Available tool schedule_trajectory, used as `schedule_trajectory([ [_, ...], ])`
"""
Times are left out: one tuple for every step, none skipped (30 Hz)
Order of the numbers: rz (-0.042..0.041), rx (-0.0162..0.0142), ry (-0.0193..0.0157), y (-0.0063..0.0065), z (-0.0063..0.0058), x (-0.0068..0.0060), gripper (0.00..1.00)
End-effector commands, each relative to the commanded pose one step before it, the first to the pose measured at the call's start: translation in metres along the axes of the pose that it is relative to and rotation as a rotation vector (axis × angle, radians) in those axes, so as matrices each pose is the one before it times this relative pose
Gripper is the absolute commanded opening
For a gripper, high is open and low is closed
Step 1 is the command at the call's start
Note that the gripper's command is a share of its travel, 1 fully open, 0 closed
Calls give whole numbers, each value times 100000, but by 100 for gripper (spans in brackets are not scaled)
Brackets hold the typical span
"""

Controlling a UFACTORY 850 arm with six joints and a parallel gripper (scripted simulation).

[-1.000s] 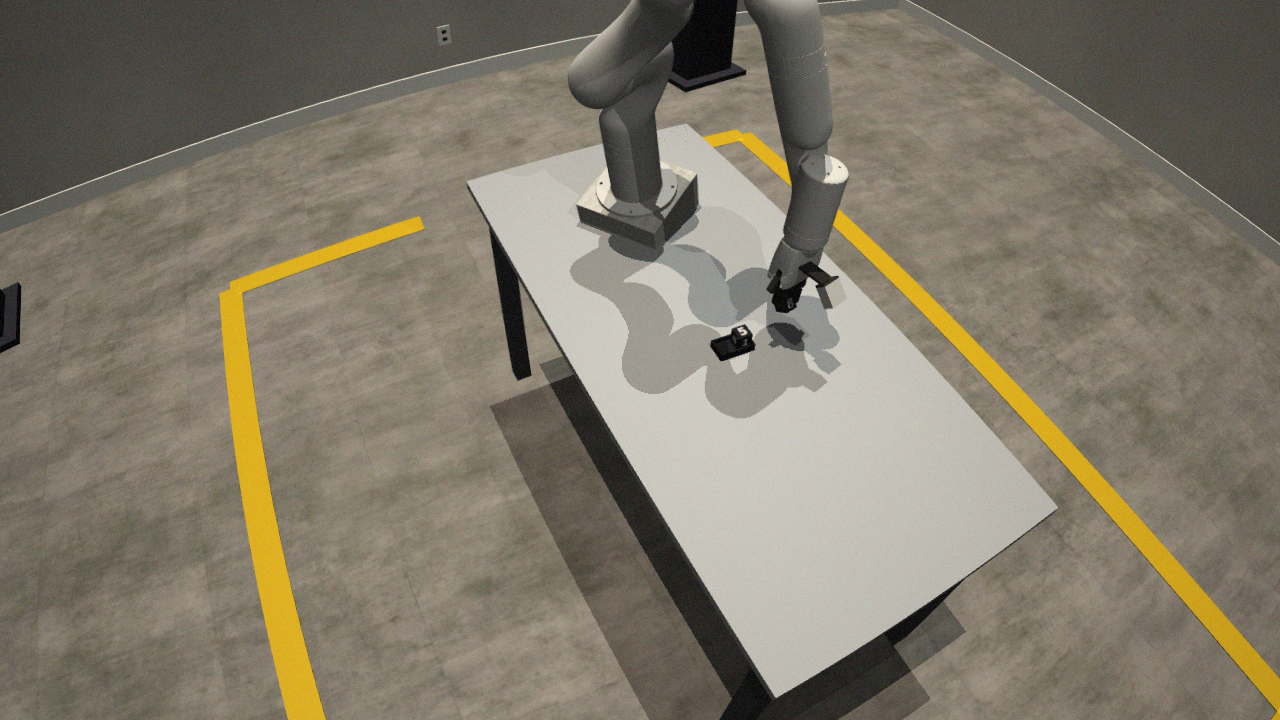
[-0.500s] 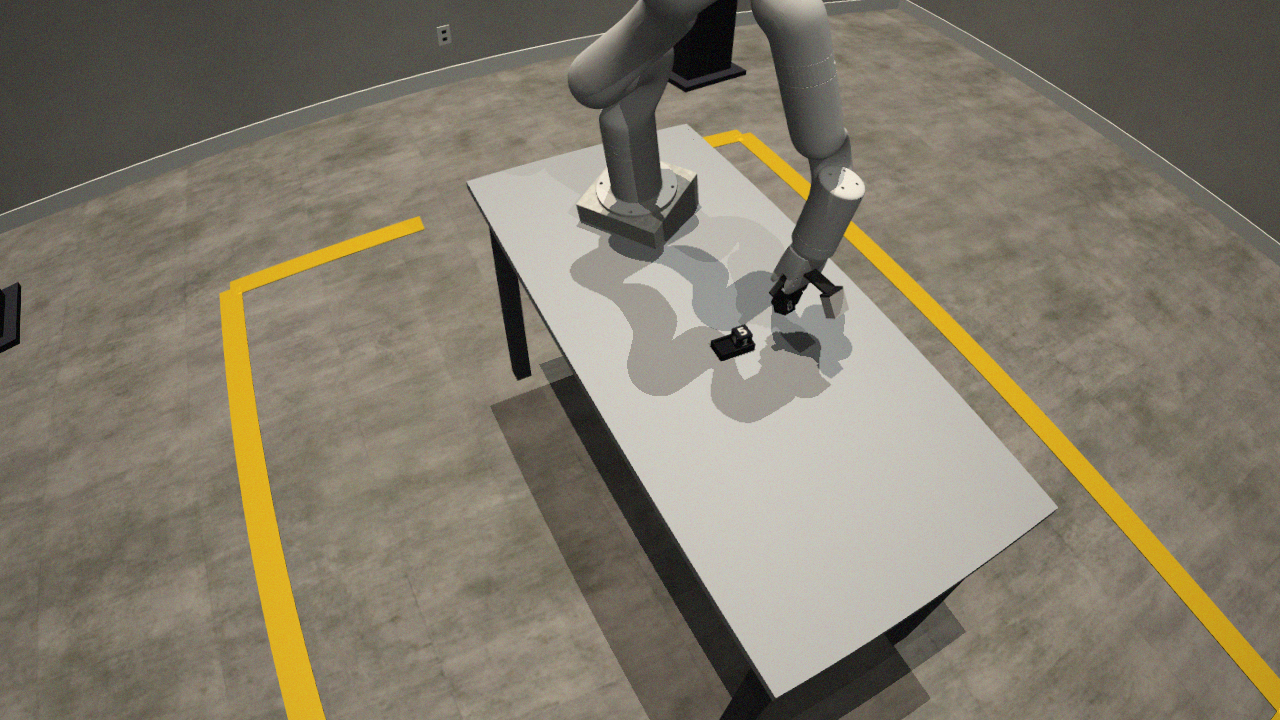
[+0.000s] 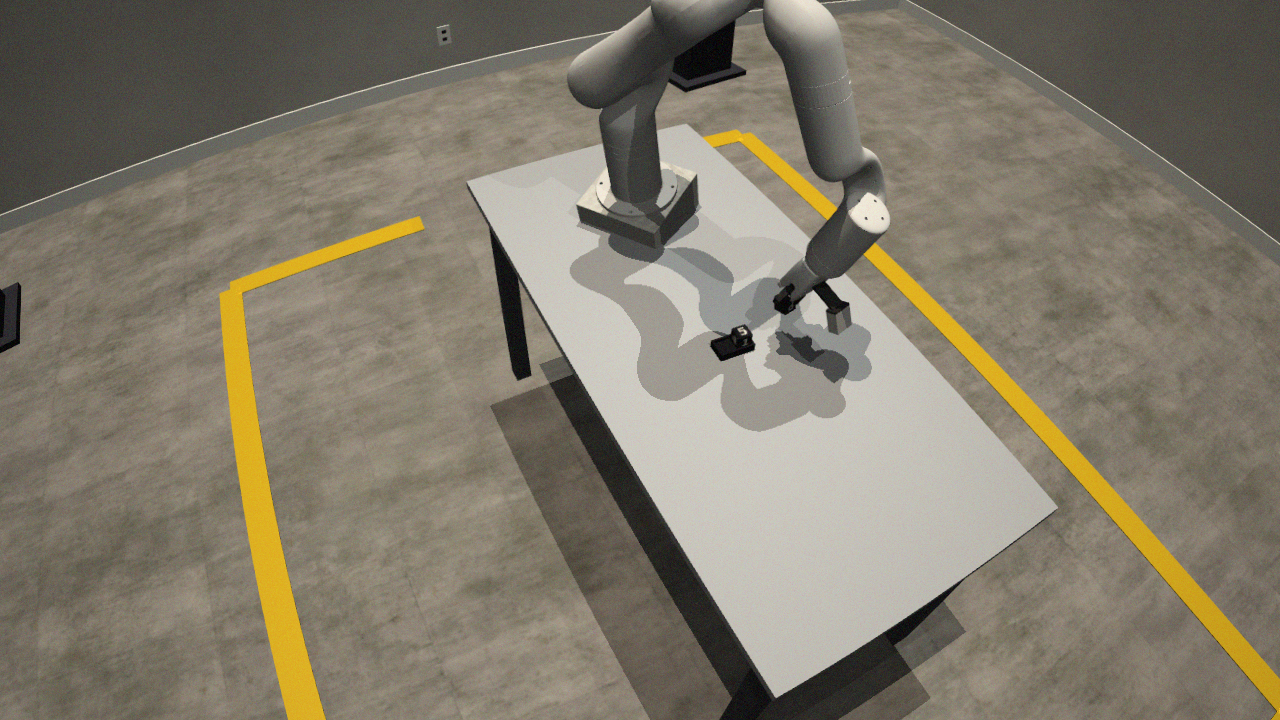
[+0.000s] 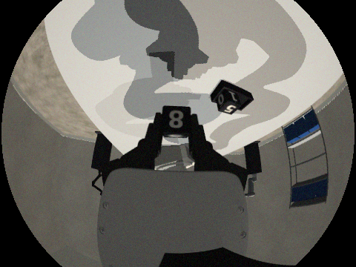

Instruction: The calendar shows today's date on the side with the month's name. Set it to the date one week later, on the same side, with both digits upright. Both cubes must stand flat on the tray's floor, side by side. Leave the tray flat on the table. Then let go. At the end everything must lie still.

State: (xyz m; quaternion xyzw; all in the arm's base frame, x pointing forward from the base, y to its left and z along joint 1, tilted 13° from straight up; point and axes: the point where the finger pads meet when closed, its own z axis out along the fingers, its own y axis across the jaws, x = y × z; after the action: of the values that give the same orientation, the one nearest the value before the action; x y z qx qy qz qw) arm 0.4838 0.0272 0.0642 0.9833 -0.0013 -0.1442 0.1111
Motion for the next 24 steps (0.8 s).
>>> schedule_trajectory([
  [52, -168, -14942, 105, 2, 277, 29],
  [-106, 187, -2930, -42, -26, 5, 29],
  [-119, 213, -2403, -46, -30, -3, 29],
  [-106, 188, -1749, -40, -27, -6, 29],
  [-55, 98, -823, -21, -24, 76, 29],
  [0, 0, 0, 0, -20, 152, 29],
  [0, 0, 0, 0, -3, 25, 29],
  [0, 0, 0, 0, 0, 0, 29],
  [0, 0, 0, 0, 0, 0, 29],
  [0, 0, 0, 0, 0, 0, 29],
  [0, 0, 0, 0, 0, 0, 29],
  [0, 0, 0, 0, 0, 0, 29],
  [0, 0, 0, 0, 0, 0, 29],
  [0, 0, 0, 0, 0, 0, 29],
  [0, 0, 0, 0, 0, 0, 29],
  [0, 0, 0, 0, 0, 0, 29],
  [0, 0, 0, 0, 0, 0, 29],
  [0, 0, 0, 0, 0, 0, 29],
  [0, 0, 0, 0, 0, 0, 29],
  [0, 0, 0, 0, 1, 1, 29],
  [0, 0, 0, 0, 3, 2, 29],
  [0, 0, 0, 0, 6, 4, 29],
  [0, 0, 0, 0, 10, 7, 29],
  [0, 0, 0, 0, 14, 10, 29],
])
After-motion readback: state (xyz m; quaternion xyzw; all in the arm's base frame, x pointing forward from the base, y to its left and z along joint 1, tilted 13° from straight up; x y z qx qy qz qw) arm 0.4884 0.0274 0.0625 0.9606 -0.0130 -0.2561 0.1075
